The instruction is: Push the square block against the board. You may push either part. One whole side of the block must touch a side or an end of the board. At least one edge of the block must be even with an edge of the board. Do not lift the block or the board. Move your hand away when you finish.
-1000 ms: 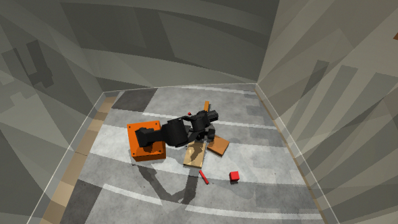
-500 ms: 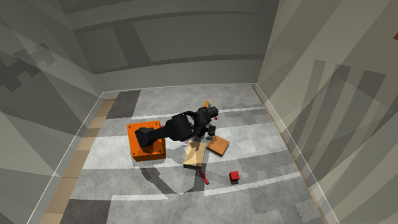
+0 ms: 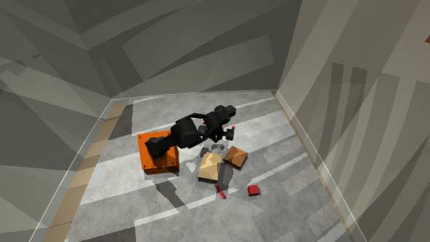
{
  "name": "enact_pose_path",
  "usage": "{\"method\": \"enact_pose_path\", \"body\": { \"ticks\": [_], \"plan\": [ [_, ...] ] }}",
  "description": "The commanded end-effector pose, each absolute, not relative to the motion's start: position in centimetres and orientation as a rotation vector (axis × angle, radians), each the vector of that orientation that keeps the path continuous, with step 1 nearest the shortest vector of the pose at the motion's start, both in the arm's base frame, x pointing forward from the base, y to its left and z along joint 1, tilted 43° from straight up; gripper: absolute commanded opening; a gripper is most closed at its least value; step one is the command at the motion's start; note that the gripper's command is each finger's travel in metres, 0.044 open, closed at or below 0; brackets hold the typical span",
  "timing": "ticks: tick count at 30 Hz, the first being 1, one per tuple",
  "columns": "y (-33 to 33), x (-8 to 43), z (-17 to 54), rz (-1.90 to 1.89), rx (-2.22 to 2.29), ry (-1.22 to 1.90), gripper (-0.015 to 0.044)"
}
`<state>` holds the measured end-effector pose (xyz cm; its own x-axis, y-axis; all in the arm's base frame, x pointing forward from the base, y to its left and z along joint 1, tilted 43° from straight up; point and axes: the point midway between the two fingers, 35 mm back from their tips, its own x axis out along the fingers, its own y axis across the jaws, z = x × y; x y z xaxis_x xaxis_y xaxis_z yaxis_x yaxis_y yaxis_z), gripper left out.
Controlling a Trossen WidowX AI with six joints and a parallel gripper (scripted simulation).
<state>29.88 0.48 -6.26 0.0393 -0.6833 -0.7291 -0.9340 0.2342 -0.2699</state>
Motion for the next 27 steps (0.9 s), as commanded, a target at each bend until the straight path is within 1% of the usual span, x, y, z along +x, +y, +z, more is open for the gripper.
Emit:
{"method": "enact_pose_path", "body": {
  "ticks": [1, 27],
  "plan": [
    [0.3, 29.7, -5.8, 0.355, -1.466, 1.711, 0.0000],
    [-5.1, 28.4, -0.3, -0.360, -0.772, 1.554, 0.0000]
  ]
}}
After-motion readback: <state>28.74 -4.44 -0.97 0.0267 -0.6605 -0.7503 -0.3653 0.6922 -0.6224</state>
